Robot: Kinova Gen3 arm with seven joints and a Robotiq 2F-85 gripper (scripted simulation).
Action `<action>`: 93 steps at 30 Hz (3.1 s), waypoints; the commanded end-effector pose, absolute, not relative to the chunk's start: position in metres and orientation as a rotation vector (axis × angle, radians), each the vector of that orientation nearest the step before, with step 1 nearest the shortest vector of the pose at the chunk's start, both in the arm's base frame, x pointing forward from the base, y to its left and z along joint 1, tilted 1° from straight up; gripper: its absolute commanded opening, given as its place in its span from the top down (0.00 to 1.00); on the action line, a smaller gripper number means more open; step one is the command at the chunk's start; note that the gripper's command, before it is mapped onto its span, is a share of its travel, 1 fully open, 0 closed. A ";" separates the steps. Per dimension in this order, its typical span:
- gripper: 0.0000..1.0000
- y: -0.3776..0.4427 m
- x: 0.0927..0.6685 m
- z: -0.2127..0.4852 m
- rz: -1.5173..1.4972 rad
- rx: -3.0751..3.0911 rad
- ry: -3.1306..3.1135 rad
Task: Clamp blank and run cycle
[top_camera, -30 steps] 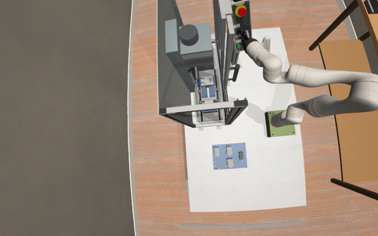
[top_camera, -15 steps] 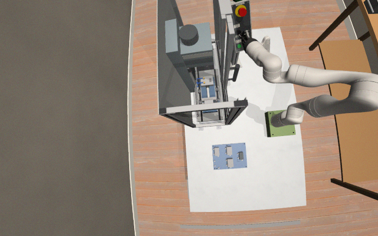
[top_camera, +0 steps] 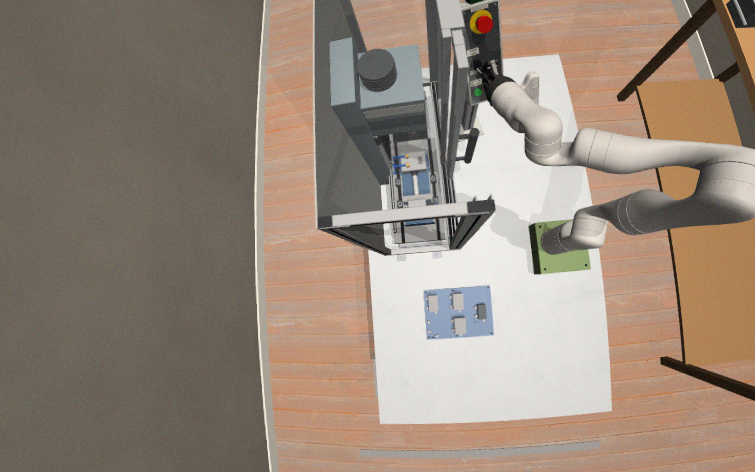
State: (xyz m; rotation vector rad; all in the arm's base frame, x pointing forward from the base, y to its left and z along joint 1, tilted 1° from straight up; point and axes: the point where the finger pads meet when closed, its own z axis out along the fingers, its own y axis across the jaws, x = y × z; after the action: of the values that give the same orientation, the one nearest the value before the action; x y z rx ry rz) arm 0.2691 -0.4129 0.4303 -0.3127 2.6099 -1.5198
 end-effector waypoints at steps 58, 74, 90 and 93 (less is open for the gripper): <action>0.90 -0.423 0.270 0.426 -1.523 -0.304 2.605; 0.90 -0.425 0.271 0.425 -1.523 -0.304 2.605; 0.90 -0.427 0.271 0.424 -1.523 -0.304 2.605; 0.90 -0.427 0.271 0.424 -1.523 -0.304 2.605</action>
State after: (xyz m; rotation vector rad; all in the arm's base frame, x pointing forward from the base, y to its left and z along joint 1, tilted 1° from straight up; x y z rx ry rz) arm 0.2716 -0.4246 0.4220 -0.3155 2.6115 -1.5185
